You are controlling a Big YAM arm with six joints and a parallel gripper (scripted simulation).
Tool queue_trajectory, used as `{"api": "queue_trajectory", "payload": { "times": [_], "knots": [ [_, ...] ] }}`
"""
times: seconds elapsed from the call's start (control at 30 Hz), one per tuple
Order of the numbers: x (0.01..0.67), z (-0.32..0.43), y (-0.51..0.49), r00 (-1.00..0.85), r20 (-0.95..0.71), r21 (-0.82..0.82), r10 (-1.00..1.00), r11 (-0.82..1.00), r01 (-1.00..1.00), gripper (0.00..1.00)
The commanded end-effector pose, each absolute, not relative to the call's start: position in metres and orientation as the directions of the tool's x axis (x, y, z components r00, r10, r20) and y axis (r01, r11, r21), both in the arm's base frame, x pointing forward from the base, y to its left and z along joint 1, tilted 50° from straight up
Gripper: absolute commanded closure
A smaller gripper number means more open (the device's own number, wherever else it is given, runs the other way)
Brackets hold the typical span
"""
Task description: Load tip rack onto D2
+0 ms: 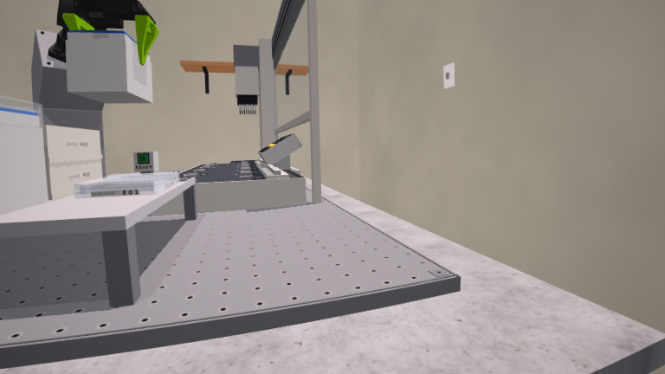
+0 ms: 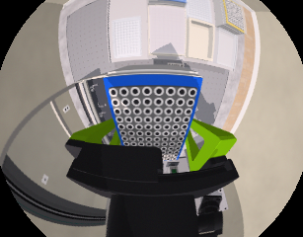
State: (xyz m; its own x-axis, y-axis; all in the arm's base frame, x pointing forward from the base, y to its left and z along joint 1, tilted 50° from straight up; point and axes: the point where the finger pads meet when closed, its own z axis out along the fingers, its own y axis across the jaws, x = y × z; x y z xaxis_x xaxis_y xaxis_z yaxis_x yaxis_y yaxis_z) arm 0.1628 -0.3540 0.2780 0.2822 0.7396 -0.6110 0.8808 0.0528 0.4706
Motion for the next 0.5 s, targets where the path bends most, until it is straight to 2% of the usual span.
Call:
{"api": "queue_trajectory", "payload": {
  "times": [0.0,0.47],
  "knots": [
    [0.163,0.294,-0.356,0.289,-0.632,0.479,0.719,0.069,0.875,1.00],
    [0.177,0.258,-0.314,0.295,-0.629,0.490,0.719,0.071,0.869,1.00]
  ]
}}
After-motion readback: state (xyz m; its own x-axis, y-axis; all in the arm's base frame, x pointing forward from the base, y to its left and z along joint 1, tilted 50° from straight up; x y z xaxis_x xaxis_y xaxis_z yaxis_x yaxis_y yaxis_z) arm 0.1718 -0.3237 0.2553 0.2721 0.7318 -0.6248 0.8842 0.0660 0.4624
